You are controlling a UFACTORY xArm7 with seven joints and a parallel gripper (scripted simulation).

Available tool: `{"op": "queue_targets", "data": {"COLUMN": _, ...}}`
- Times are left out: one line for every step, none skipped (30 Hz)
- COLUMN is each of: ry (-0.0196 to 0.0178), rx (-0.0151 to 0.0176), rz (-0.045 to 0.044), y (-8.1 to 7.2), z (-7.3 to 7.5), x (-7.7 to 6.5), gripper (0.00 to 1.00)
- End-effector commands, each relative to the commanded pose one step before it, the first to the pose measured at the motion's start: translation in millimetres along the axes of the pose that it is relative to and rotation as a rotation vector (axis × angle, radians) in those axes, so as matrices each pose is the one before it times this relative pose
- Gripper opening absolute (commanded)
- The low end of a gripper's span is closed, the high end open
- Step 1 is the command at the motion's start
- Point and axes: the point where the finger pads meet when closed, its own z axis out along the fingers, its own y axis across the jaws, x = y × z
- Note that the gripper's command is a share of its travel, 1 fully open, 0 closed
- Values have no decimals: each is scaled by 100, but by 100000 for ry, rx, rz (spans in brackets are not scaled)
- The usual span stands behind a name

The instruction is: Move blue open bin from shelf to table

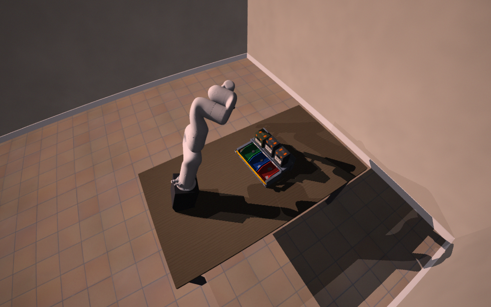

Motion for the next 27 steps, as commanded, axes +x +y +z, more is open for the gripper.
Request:
{"op": "queue_targets", "data": {"ry": -377, "rx": -13, "rz": -213, "y": 2249, "z": -96, "x": -3, "gripper": 100}}
{"op": "queue_targets", "data": {"ry": -4, "rx": -20, "rz": -38, "y": 1098, "z": 14, "x": 71, "gripper": 100}}
{"op": "queue_targets", "data": {"ry": -4, "rx": -20, "rz": -38, "y": 1098, "z": 14, "x": 70, "gripper": 100}}
{"op": "queue_targets", "data": {"ry": -4, "rx": -20, "rz": -38, "y": 1098, "z": 14, "x": 70, "gripper": 100}}
{"op": "queue_targets", "data": {"ry": 0, "rx": 0, "rz": 0, "y": 0, "z": 0, "x": 0, "gripper": 100}}
{"op": "queue_targets", "data": {"ry": 0, "rx": 0, "rz": 0, "y": 0, "z": 0, "x": 0, "gripper": 100}}
{"op": "queue_targets", "data": {"ry": 0, "rx": 0, "rz": 0, "y": 0, "z": 0, "x": 0, "gripper": 100}}
{"op": "queue_targets", "data": {"ry": 0, "rx": 0, "rz": 0, "y": 0, "z": 0, "x": 0, "gripper": 100}}
{"op": "queue_targets", "data": {"ry": 0, "rx": 0, "rz": 0, "y": 0, "z": 0, "x": 0, "gripper": 100}}
{"op": "queue_targets", "data": {"ry": 0, "rx": 0, "rz": 0, "y": 0, "z": 0, "x": 0, "gripper": 100}}
{"op": "queue_targets", "data": {"ry": 0, "rx": 0, "rz": 0, "y": 0, "z": 0, "x": 0, "gripper": 100}}
{"op": "queue_targets", "data": {"ry": 0, "rx": 0, "rz": 0, "y": 0, "z": 0, "x": 0, "gripper": 100}}
{"op": "queue_targets", "data": {"ry": 0, "rx": 0, "rz": 0, "y": 0, "z": 0, "x": 0, "gripper": 100}}
{"op": "queue_targets", "data": {"ry": 0, "rx": 0, "rz": 0, "y": 0, "z": 0, "x": 0, "gripper": 100}}
{"op": "queue_targets", "data": {"ry": 0, "rx": 0, "rz": 0, "y": 0, "z": 0, "x": 0, "gripper": 100}}
{"op": "queue_targets", "data": {"ry": 0, "rx": 0, "rz": 0, "y": 0, "z": 0, "x": 0, "gripper": 100}}
{"op": "queue_targets", "data": {"ry": 166, "rx": -1578, "rz": -3484, "y": 952, "z": -52, "x": 238, "gripper": 100}}
{"op": "queue_targets", "data": {"ry": 158, "rx": -1619, "rz": -3679, "y": 1079, "z": -46, "x": 208, "gripper": 100}}
{"op": "queue_targets", "data": {"ry": 158, "rx": -1619, "rz": -3679, "y": 1087, "z": -28, "x": 168, "gripper": 100}}
{"op": "queue_targets", "data": {"ry": 158, "rx": -1619, "rz": -3679, "y": 1092, "z": -10, "x": 128, "gripper": 100}}
{"op": "queue_targets", "data": {"ry": 158, "rx": -1619, "rz": -3679, "y": 1096, "z": 8, "x": 88, "gripper": 100}}
{"op": "queue_targets", "data": {"ry": 0, "rx": 0, "rz": 0, "y": 0, "z": 0, "x": 0, "gripper": 100}}
{"op": "queue_targets", "data": {"ry": 0, "rx": 0, "rz": 0, "y": 0, "z": 0, "x": 0, "gripper": 100}}
{"op": "queue_targets", "data": {"ry": 0, "rx": 0, "rz": 0, "y": 0, "z": 0, "x": 0, "gripper": 100}}
{"op": "queue_targets", "data": {"ry": 0, "rx": 0, "rz": 0, "y": 0, "z": 0, "x": 0, "gripper": 100}}
{"op": "queue_targets", "data": {"ry": 0, "rx": 0, "rz": 0, "y": 0, "z": 0, "x": 0, "gripper": 100}}
{"op": "queue_targets", "data": {"ry": 0, "rx": 0, "rz": 0, "y": 0, "z": 0, "x": 0, "gripper": 100}}
